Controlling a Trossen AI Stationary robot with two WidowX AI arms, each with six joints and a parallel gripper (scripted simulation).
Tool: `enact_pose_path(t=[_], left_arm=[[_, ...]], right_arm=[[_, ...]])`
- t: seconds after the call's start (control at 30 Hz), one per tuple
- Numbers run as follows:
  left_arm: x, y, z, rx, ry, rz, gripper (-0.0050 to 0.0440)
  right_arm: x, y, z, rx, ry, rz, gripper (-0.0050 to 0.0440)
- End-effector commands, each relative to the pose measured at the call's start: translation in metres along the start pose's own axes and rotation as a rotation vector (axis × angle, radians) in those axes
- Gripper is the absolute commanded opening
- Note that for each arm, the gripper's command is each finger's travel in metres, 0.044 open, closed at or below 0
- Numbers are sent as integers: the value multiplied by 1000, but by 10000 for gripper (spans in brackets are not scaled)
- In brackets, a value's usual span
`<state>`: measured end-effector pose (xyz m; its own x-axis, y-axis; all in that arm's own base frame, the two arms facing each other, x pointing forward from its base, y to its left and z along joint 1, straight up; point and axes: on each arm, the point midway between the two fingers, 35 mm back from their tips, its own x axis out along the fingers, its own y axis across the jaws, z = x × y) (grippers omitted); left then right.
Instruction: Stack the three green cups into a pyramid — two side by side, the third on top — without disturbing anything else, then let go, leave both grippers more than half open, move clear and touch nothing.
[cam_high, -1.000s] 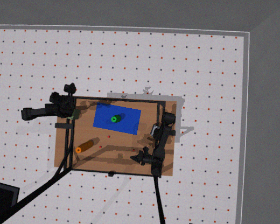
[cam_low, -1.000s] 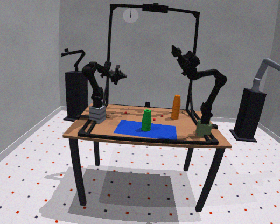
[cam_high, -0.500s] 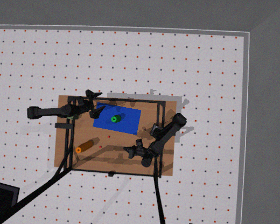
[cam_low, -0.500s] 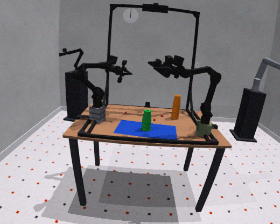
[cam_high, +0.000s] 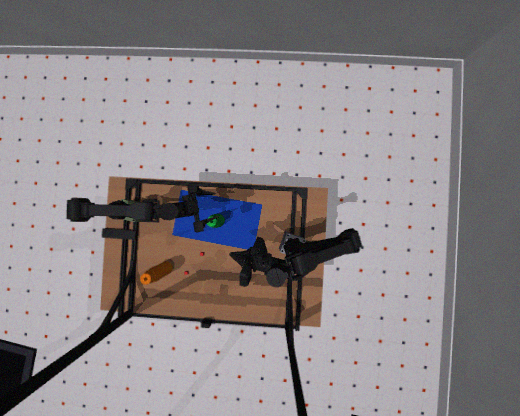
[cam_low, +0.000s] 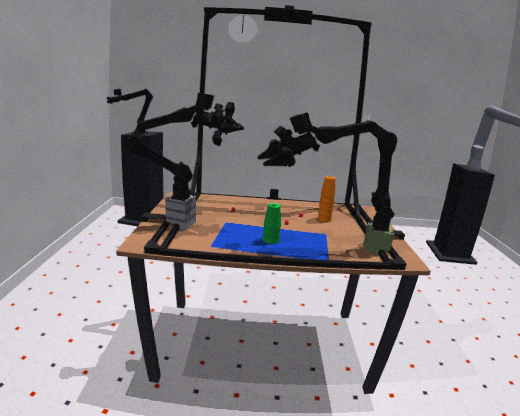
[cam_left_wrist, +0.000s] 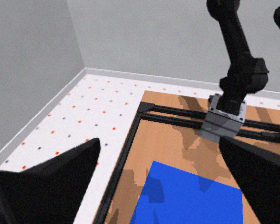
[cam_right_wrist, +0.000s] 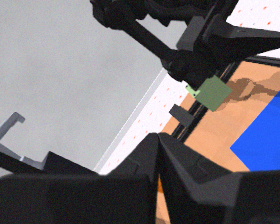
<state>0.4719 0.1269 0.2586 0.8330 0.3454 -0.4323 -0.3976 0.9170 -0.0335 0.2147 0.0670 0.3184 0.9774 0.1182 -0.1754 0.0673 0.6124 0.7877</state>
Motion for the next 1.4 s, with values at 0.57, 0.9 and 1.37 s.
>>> enact_pose_path(t=[0.57,0.9,1.37], left_arm=[[16,-50,-138,225,682,-162,440],[11,-54,-152,247,760,-181,440],[21,-55,-164,247,762,-181,440]], right_arm=[[-65,2,74,-807,-193,-16,0],[-75,4,78,-912,-218,-29,0],[-75,4,78,-913,-219,-30,0]])
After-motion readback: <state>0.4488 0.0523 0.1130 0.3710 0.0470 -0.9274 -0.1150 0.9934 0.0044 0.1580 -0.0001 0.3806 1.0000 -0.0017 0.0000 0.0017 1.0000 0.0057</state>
